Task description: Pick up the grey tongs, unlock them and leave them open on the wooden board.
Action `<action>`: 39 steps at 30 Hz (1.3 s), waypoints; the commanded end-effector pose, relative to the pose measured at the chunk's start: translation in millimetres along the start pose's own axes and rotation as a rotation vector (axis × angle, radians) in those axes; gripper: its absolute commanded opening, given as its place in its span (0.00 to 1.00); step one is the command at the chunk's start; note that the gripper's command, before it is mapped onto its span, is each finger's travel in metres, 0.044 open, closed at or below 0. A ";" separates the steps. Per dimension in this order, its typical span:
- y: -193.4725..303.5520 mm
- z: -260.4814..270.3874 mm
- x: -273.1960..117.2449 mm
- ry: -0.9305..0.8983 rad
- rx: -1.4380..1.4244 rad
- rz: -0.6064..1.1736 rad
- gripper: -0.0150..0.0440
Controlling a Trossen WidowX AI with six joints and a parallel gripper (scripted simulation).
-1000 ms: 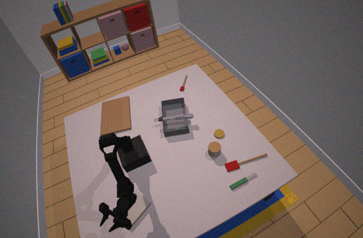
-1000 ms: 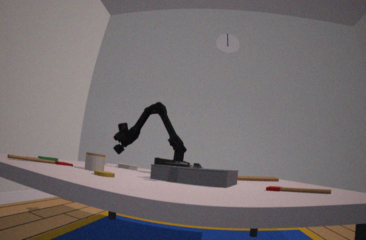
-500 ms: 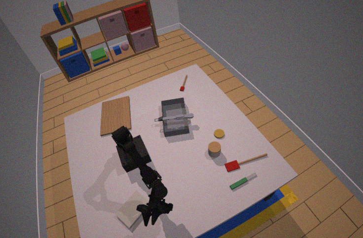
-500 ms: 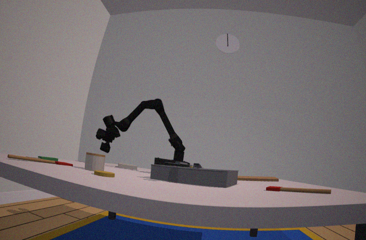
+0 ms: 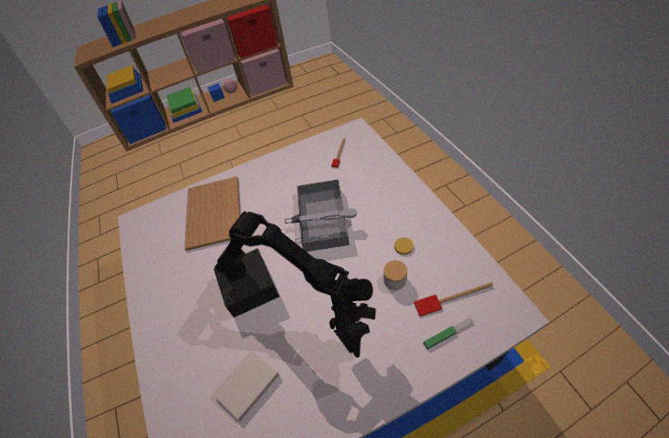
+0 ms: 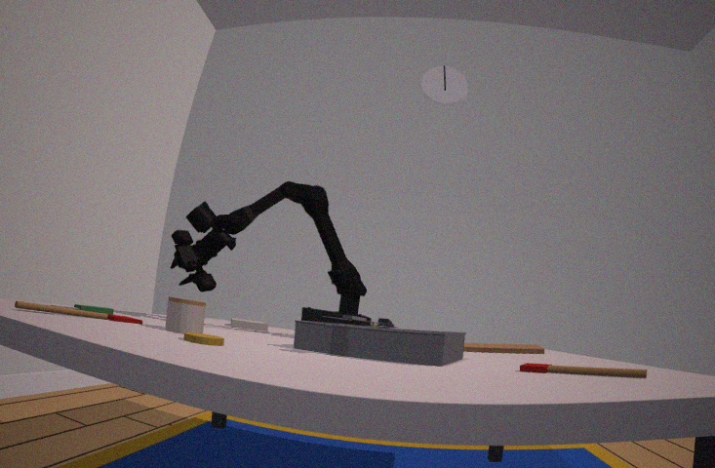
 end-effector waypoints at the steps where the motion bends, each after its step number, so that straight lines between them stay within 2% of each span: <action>1: -49.1 20.7 -37.3 -0.046 -0.236 -0.109 0.69; 8: -117.0 63.6 -118.2 -0.085 -0.635 -0.292 0.69; 16: -160.2 129.1 -220.2 -0.099 -1.150 -0.470 0.69; 21: -167.3 178.4 -293.7 -0.083 -1.507 -0.585 0.69; 28: -143.8 248.7 -388.9 -0.040 -2.004 -0.679 0.69; 34: -122.7 277.5 -424.5 -0.020 -2.247 -0.690 0.69; 39: -116.6 288.0 -435.9 -0.002 -2.294 -0.700 0.69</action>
Point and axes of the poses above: the point midway between the two fingers, 35 mm back from their tips, its own x axis out along the fingers, its own z axis across the jaws, y = z × x, the point moved 4 cm from there along -x, back along the fingers, and after that the axes turned 3 degrees about -x, right-handed, at the moved point
